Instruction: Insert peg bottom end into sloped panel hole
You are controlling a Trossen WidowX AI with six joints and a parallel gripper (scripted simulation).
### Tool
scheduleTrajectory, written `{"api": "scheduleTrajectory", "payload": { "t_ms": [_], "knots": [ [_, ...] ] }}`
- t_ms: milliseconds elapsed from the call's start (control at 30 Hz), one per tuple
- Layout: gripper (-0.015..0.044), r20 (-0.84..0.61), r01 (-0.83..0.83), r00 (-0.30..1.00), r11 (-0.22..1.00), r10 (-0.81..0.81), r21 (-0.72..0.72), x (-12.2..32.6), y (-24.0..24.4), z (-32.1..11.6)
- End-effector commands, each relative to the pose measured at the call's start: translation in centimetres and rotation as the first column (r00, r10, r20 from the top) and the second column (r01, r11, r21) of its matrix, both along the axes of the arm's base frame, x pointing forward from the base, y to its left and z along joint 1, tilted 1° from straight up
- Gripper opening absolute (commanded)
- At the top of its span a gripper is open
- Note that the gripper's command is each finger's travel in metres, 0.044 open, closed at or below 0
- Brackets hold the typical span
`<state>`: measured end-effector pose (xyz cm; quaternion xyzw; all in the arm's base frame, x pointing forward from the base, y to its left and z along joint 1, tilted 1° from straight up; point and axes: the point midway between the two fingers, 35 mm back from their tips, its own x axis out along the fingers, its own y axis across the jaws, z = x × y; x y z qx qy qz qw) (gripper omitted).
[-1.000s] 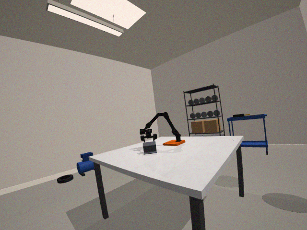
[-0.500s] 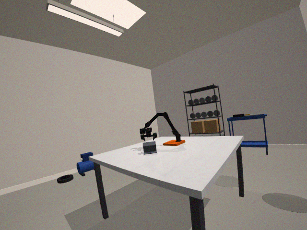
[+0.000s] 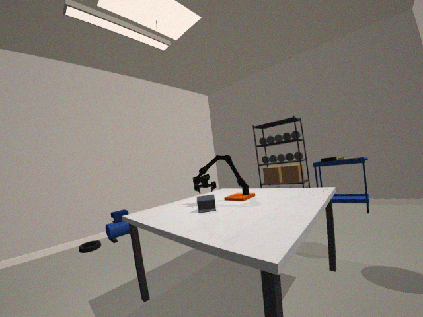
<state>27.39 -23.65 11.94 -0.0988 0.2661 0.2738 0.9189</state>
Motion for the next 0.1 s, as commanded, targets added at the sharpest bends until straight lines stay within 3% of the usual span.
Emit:
{"api": "scheduleTrajectory", "payload": {
  "t_ms": [0, 67],
  "knots": [
    [0.0440, 0.010, 0.001, 1.000, 1.000, 0.000, -0.006, -0.28, -0.38, 0.60],
    [0.0440, 0.010, 0.001, 1.000, 1.000, -0.001, -0.006, -0.50, -0.49, 0.80]
  ]
}}
